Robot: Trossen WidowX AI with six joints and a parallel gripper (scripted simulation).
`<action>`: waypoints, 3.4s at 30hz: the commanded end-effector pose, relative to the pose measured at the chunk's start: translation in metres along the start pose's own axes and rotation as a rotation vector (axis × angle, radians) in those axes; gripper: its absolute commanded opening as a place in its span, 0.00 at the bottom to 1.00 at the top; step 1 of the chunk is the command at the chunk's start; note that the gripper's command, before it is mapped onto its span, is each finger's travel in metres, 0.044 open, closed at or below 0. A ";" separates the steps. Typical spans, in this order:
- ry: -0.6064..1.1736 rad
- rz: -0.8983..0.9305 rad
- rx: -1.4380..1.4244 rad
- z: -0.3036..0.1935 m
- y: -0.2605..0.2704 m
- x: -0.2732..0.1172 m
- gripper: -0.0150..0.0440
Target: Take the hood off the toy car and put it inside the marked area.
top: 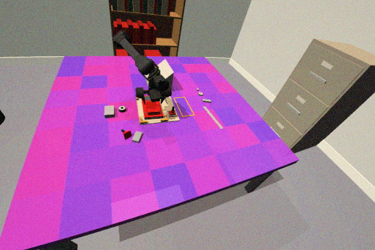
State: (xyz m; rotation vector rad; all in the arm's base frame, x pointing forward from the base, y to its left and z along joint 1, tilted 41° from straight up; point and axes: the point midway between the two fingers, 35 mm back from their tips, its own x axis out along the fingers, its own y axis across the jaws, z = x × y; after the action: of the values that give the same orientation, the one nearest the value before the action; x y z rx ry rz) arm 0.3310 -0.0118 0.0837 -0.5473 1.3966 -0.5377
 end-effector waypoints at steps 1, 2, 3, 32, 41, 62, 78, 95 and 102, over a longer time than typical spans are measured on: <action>0.004 -0.005 -0.005 -0.001 0.000 0.006 1.00; 0.004 -0.005 -0.005 -0.001 0.000 0.007 1.00; 0.004 -0.005 -0.005 -0.001 0.000 0.008 1.00; 0.004 -0.006 -0.005 -0.002 0.000 0.023 1.00; 0.004 -0.006 -0.005 -0.002 0.000 0.028 1.00; 0.001 -0.003 0.000 -0.001 -0.001 0.033 0.87; 0.001 -0.003 0.000 -0.001 -0.001 0.031 0.45; 0.001 -0.002 0.000 -0.001 0.000 0.020 0.25; 0.001 -0.002 0.000 -0.001 0.000 0.015 0.25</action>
State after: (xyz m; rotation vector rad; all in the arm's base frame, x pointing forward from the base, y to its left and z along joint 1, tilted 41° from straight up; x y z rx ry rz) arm 0.3314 -0.0238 0.0693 -0.5543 1.3993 -0.5388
